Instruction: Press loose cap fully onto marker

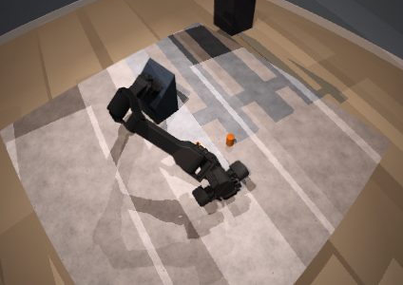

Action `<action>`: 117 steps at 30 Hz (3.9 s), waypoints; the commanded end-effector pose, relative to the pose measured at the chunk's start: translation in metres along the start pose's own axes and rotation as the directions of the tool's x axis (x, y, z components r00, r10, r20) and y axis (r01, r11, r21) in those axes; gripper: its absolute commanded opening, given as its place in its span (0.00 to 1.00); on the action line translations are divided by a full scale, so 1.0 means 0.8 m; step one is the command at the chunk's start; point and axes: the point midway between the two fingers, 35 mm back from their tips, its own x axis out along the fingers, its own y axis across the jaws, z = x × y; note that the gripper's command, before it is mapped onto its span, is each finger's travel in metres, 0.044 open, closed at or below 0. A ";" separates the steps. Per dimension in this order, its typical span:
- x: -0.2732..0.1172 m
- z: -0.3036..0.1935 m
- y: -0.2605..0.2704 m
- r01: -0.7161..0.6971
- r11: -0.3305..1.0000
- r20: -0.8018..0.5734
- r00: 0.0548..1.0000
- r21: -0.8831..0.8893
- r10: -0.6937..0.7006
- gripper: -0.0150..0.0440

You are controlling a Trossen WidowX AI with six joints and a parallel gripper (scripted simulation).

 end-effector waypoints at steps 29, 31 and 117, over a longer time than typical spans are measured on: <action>-0.052 -0.234 0.200 -0.117 0.551 -0.284 0.931 -0.826 -0.229 0.68; -0.043 -0.237 0.199 -0.116 0.551 -0.284 0.931 -0.826 -0.230 0.68; -0.073 -0.227 0.175 -0.126 0.553 -0.286 0.934 -0.824 -0.214 0.25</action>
